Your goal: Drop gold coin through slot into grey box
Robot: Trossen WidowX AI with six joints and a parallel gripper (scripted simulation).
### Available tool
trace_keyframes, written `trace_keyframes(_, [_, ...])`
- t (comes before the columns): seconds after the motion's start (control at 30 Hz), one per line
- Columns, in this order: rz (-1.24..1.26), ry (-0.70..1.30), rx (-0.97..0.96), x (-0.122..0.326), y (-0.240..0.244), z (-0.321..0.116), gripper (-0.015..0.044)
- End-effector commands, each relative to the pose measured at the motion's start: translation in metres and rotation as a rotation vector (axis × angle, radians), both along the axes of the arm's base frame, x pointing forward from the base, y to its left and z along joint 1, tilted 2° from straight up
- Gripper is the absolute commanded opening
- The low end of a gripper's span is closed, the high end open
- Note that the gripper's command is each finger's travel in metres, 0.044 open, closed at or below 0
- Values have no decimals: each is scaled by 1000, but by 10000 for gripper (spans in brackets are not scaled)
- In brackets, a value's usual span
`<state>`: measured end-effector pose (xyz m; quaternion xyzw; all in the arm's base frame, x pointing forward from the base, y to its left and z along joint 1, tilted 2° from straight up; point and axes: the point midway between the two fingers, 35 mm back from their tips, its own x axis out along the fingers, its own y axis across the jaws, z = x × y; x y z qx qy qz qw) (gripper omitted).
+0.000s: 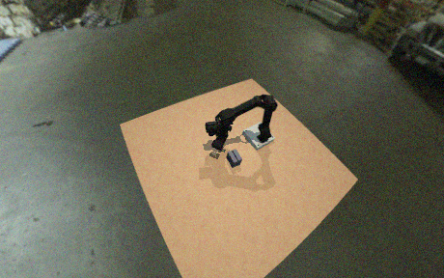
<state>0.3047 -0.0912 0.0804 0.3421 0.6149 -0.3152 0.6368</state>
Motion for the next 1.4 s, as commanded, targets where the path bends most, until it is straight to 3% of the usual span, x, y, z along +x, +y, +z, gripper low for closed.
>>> trace_keyframes(0.0, [4,-2,-4,-1,-1,10,0])
trace_keyframes(0.4, [-17,-1,-4,-4,0,32,0])
trace_keyframes(1.07, [-694,10,27,-2,-3,32,0])
trace_keyframes(1.37, [-717,11,29,-2,3,32,0])
